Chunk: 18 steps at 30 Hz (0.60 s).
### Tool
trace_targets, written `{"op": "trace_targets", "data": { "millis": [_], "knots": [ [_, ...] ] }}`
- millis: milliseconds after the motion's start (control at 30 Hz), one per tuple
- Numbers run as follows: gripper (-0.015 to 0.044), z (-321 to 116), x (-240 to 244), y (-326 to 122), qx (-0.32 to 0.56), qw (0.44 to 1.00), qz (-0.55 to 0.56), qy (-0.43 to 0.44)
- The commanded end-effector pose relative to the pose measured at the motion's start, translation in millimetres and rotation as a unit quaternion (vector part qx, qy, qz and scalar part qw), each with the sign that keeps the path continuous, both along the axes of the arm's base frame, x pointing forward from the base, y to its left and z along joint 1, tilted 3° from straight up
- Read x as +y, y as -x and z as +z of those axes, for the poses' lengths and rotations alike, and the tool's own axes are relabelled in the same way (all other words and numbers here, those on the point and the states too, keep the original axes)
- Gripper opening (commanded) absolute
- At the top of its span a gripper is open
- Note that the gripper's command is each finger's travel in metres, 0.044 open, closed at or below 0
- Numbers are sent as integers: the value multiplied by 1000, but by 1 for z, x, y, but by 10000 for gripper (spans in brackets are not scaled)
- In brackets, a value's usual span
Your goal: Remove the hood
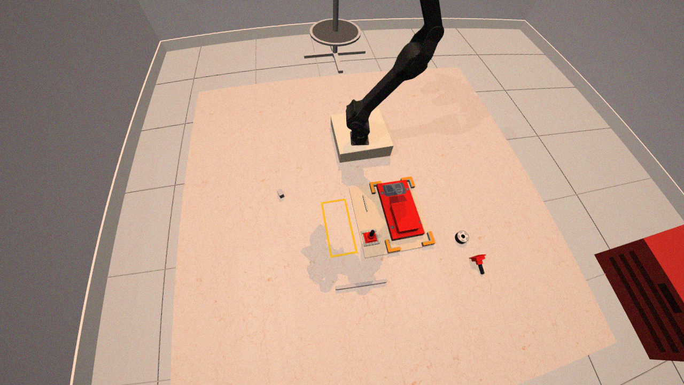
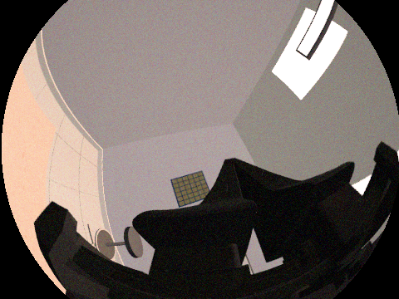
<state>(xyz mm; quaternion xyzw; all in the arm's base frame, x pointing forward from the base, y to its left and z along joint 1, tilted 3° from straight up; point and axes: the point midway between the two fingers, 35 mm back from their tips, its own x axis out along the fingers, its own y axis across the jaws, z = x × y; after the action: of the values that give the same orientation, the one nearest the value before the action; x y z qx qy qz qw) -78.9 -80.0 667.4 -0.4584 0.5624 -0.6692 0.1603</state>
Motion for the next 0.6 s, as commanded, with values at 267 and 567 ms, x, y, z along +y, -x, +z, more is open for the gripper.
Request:
{"op": "trace_targets", "data": {
  "millis": [267,567],
  "knots": [
    [236,-17,-53,-24,-35,992,116,-25],
    [440,-59,-131,-85,-109,951,272,-96]
  ]
}}
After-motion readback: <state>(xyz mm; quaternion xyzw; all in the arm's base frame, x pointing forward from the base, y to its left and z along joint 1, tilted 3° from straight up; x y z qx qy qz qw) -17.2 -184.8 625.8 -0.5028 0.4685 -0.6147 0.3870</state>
